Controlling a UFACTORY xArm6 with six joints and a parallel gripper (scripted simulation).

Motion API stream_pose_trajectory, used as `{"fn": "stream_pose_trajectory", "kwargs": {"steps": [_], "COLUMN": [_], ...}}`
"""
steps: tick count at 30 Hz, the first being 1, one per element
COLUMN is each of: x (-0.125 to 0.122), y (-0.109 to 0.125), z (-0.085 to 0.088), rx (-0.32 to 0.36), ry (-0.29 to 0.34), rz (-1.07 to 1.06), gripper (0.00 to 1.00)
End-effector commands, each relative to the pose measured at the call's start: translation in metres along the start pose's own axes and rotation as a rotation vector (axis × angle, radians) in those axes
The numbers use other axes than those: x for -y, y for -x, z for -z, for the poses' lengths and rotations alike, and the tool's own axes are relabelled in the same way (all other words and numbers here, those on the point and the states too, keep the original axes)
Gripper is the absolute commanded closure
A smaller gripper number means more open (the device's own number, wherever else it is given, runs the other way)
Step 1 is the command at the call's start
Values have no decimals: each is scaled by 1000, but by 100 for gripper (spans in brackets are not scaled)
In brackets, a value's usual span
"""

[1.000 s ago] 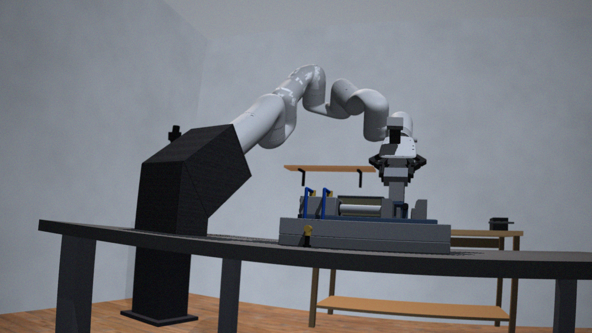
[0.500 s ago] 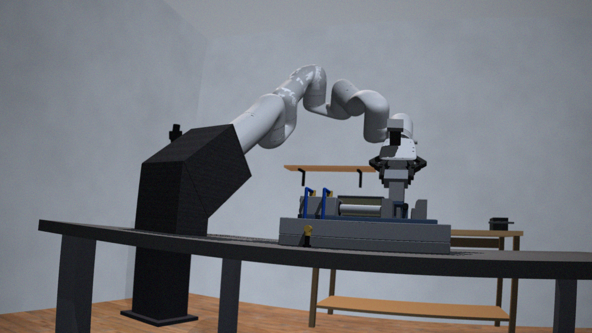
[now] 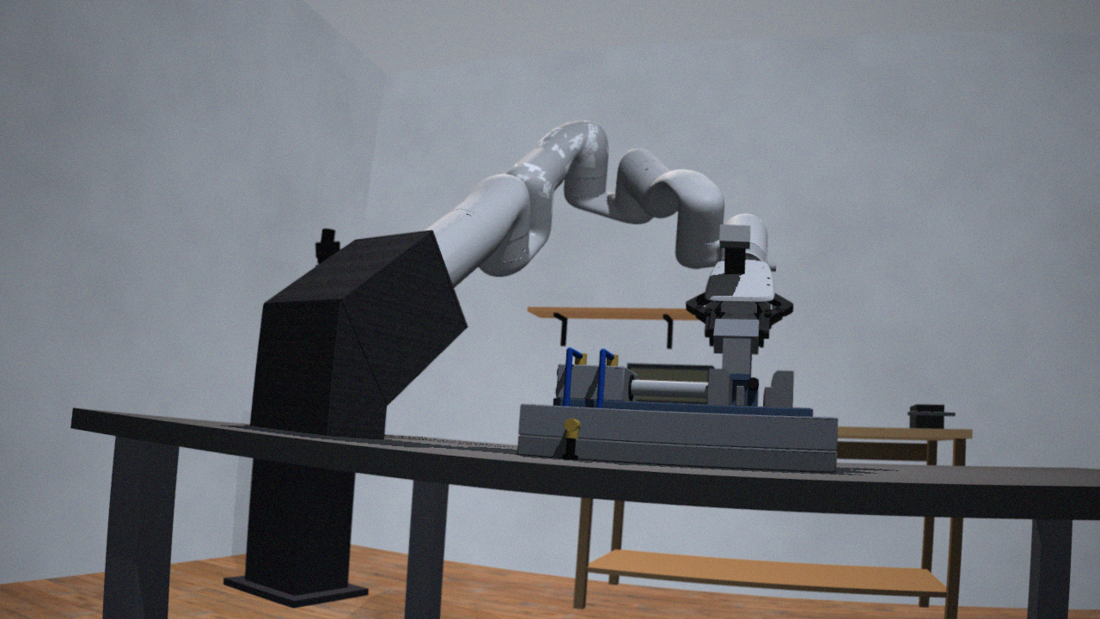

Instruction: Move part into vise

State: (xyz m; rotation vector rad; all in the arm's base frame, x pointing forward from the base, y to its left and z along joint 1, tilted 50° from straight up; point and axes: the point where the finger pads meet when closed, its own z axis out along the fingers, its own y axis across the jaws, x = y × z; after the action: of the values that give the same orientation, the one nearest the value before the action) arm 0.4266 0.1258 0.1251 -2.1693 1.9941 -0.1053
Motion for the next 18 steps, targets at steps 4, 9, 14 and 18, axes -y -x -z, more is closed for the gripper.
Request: {"fn": "stream_pose_trajectory", "kwargs": {"steps": [4, 9, 14, 18], "x": [1, 2, 2, 2], "y": [2, 3, 4, 5], "z": [-1, -2, -2, -3], "rx": [0, 0, 0, 0], "ry": [-3, -3, -3, -3], "rz": [-1, -1, -1, -1], "gripper": [100, 100, 100, 100]}}
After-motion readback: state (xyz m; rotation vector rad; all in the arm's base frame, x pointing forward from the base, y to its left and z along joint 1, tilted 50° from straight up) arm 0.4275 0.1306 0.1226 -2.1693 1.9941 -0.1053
